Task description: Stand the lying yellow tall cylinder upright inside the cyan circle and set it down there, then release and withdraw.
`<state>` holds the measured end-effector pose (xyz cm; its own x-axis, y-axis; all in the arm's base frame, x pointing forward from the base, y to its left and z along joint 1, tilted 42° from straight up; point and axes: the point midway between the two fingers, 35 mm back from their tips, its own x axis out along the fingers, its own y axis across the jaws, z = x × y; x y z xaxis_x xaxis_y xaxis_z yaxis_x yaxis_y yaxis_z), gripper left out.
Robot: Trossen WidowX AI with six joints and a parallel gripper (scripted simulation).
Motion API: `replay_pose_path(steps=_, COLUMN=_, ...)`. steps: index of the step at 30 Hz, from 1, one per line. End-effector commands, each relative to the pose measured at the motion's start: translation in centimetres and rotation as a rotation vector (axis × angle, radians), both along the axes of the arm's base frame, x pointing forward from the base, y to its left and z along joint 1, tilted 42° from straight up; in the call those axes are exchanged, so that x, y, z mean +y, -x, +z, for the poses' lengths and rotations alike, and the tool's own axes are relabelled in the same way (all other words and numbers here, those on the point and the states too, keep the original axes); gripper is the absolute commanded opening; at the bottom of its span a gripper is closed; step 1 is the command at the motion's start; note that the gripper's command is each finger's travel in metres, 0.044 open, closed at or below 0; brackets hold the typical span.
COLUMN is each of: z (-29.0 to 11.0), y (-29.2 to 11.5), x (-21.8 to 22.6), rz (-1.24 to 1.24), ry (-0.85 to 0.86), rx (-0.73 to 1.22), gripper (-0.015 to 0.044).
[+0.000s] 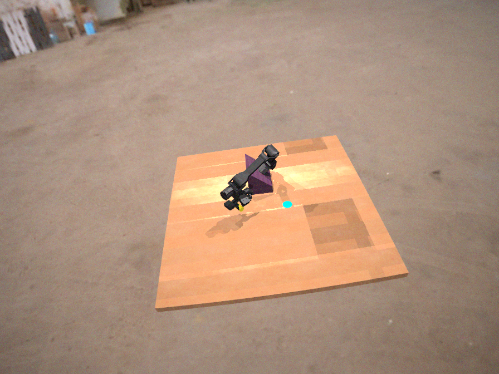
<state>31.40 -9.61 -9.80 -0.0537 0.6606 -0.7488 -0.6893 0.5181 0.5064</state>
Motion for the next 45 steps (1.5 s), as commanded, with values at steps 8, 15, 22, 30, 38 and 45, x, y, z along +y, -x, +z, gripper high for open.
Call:
replay_pose_path(steps=8, z=2.9, y=-0.2, x=-2.5, rz=0.004, ry=0.01, rx=-0.012, gripper=0.0105)
replay_pose_path(steps=15, z=4.1, y=-0.1, x=-3.4, rz=0.005, ry=0.009, rx=-0.012, gripper=0.0105)
replay_pose_path(steps=22, z=5.6, y=-0.4, x=-2.4, rz=-0.041, ry=0.017, rx=0.027, gripper=0.0105)
replay_pose_path(steps=30, z=7.7, y=-0.7, x=-0.8, rz=-0.107, ry=0.026, rx=0.083, gripper=0.0105)
replay_pose_path(steps=38, z=9.8, y=-0.8, x=0.9, rz=-0.173, ry=0.034, rx=0.139, gripper=0.0105)
replay_pose_path(steps=45, z=11.5, y=-0.7, x=2.4, rz=-0.231, ry=0.04, rx=0.188, gripper=0.0105)
